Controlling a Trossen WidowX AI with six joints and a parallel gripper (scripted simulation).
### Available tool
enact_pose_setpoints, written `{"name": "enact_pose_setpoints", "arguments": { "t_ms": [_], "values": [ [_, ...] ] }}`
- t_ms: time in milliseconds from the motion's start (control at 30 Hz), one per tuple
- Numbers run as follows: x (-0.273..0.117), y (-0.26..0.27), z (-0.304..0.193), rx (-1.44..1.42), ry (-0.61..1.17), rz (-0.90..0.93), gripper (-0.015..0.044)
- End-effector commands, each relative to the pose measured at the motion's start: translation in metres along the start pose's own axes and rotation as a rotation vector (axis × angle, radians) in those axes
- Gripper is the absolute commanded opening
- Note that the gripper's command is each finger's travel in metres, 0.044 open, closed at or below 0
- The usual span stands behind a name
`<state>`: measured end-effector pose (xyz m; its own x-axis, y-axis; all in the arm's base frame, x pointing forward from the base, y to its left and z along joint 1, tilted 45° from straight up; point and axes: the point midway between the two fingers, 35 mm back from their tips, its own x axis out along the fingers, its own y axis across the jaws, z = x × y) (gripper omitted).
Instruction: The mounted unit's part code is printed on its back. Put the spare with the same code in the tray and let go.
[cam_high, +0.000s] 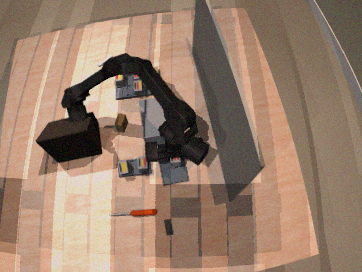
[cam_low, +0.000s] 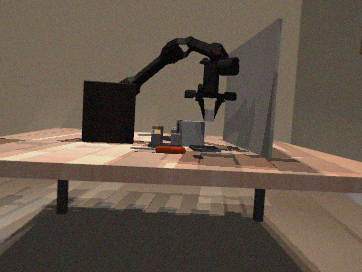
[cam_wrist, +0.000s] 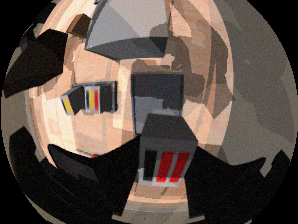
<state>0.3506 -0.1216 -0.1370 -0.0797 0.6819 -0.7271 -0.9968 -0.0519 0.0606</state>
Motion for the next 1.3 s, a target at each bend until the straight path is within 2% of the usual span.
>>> {"name": "enact_pose_setpoints", "arguments": {
  "t_ms": [0,1267],
  "values": [
    [0.006,0.000,0.000,0.007,-0.005,0.000,0.0000],
    [0.046,0.001,0.001,0.007,-0.007,-0.001,0.0000]
  ]
}}
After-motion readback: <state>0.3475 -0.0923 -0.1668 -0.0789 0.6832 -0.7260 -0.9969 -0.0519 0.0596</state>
